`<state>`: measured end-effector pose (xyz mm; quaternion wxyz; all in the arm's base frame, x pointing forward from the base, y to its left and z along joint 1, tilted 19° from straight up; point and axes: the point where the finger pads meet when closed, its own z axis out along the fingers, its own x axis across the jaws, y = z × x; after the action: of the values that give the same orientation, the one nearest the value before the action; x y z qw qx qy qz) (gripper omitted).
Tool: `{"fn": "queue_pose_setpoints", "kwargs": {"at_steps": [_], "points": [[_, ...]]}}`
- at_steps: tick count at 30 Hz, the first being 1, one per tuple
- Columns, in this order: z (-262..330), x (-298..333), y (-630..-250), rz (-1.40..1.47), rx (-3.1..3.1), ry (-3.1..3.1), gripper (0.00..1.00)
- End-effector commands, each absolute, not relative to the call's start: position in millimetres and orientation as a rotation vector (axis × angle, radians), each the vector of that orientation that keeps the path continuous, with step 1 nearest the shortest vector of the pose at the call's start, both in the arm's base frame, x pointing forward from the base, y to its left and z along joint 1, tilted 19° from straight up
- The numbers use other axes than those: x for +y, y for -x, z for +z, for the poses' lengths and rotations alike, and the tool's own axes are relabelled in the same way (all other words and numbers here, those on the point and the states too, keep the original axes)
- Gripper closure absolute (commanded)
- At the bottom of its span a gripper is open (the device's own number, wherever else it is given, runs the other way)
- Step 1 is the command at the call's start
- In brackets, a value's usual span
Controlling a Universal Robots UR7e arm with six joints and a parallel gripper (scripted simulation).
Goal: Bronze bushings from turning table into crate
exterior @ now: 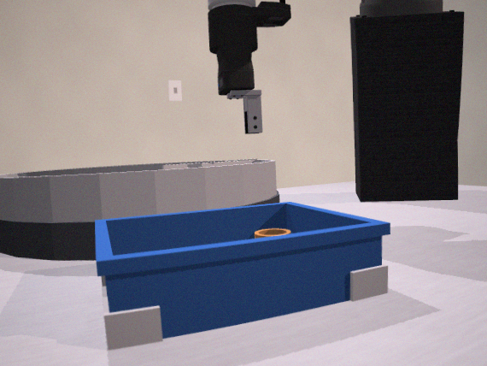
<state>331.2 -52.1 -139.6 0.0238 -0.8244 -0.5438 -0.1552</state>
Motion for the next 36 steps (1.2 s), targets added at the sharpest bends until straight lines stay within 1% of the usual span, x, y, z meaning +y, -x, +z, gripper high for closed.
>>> {"fn": "queue_pose_setpoints", "kwargs": {"at_steps": [1,27,32,36], "points": [[-148,-72,-319,-0.488,-1.682,2.552,0.60],[-151,-78,-318,-0.497,-1.690,2.547,0.60],[-166,-74,-322,-0.497,-1.690,2.547,0.60],[-166,-74,-322,-0.497,-1.690,2.547,0.60]]}}
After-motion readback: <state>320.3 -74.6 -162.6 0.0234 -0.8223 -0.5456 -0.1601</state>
